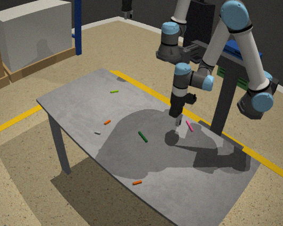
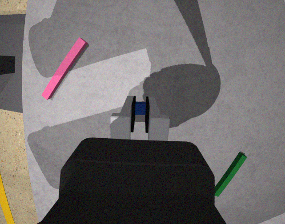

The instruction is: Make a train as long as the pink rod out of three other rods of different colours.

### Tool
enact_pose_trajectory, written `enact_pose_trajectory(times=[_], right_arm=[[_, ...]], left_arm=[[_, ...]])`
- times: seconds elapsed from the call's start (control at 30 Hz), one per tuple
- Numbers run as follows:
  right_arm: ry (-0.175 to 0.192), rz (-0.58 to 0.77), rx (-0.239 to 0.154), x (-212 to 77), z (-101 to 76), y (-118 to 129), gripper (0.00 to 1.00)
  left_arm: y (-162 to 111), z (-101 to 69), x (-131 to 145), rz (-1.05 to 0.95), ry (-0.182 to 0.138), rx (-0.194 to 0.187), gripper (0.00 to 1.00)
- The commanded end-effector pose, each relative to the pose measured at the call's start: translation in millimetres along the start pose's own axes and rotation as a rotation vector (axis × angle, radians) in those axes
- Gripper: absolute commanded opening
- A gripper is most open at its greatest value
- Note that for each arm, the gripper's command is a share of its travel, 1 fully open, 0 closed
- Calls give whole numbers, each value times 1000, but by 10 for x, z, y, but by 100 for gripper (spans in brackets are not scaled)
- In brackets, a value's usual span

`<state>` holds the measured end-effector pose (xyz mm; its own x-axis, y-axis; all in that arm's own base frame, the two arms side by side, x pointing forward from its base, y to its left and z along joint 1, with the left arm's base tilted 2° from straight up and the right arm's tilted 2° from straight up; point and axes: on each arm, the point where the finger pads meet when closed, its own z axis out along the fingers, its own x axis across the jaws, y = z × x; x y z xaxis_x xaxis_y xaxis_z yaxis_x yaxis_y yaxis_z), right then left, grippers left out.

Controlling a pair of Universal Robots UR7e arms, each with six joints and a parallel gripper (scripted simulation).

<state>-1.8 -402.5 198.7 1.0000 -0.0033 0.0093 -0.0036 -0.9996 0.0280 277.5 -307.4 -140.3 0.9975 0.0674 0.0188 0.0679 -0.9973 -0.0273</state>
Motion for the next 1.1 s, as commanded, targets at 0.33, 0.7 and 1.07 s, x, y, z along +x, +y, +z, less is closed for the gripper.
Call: enact_pose_trajectory(times=[0.33, 0.7, 1.07], right_arm=[[1, 0, -2, 2, -5, 6, 100], [1, 0, -2, 2, -5, 6, 100], [1, 0, -2, 2, -5, 6, 100]], left_arm=[[8, 390, 12, 0, 1, -3, 24], [7, 437, 13, 0, 1, -3, 24], [7, 437, 13, 0, 1, -3, 24]])
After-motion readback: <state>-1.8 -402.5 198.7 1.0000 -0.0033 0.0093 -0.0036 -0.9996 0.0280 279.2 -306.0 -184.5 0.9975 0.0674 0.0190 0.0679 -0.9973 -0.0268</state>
